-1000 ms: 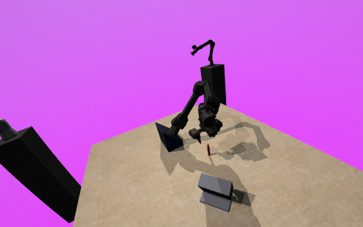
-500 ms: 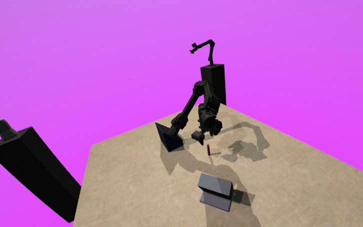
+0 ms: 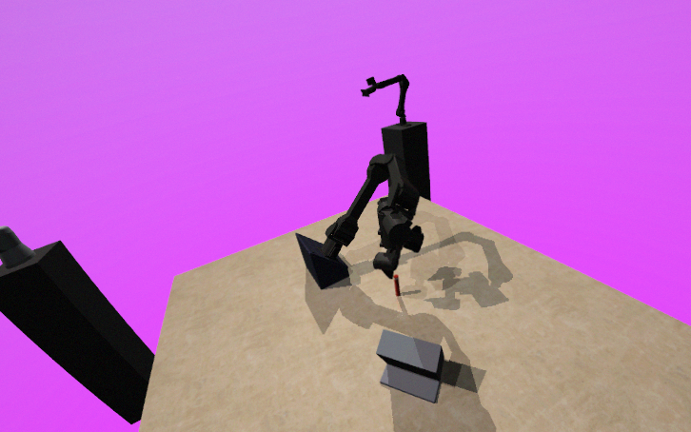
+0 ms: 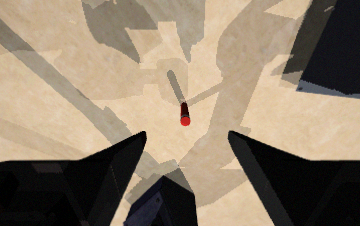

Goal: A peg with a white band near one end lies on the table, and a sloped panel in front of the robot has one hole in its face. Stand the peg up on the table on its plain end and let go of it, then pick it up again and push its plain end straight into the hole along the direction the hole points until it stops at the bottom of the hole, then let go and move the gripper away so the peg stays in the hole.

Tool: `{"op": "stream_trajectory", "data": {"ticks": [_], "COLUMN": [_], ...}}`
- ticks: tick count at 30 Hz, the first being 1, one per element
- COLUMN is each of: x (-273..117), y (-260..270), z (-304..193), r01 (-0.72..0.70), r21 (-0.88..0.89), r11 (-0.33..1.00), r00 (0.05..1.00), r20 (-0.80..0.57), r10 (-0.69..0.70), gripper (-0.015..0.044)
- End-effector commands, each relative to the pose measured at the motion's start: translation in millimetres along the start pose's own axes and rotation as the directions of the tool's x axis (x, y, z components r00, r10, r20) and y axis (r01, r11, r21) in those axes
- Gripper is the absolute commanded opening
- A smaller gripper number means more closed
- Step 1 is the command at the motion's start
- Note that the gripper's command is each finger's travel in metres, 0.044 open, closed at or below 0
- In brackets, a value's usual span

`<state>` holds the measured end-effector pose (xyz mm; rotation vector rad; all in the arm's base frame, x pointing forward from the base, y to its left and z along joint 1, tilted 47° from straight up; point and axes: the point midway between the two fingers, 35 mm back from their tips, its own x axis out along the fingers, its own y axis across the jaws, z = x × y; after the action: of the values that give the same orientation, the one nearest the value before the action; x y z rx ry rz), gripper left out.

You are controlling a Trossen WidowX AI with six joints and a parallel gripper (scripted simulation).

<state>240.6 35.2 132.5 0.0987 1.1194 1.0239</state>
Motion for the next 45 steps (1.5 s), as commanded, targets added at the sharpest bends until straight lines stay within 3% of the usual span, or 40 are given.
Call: {"op": "stream_trajectory", "data": {"ticks": [1,21,45], "x": [0.6,3.7,7.4], "y": [0.2,0.2,0.2], "z": [0.9,0.9,1.0], "r01": [0.0,0.003,0.006], "r21": [-0.112,-0.582,-0.944], "r11": [0.994,0.813,0.33], "r00": [1.0,1.0,1.0], "r20": [0.006,0.006,0.006], "r10": [0.0,0.001,0.0], "gripper": [0.044,0.044,0.044]}}
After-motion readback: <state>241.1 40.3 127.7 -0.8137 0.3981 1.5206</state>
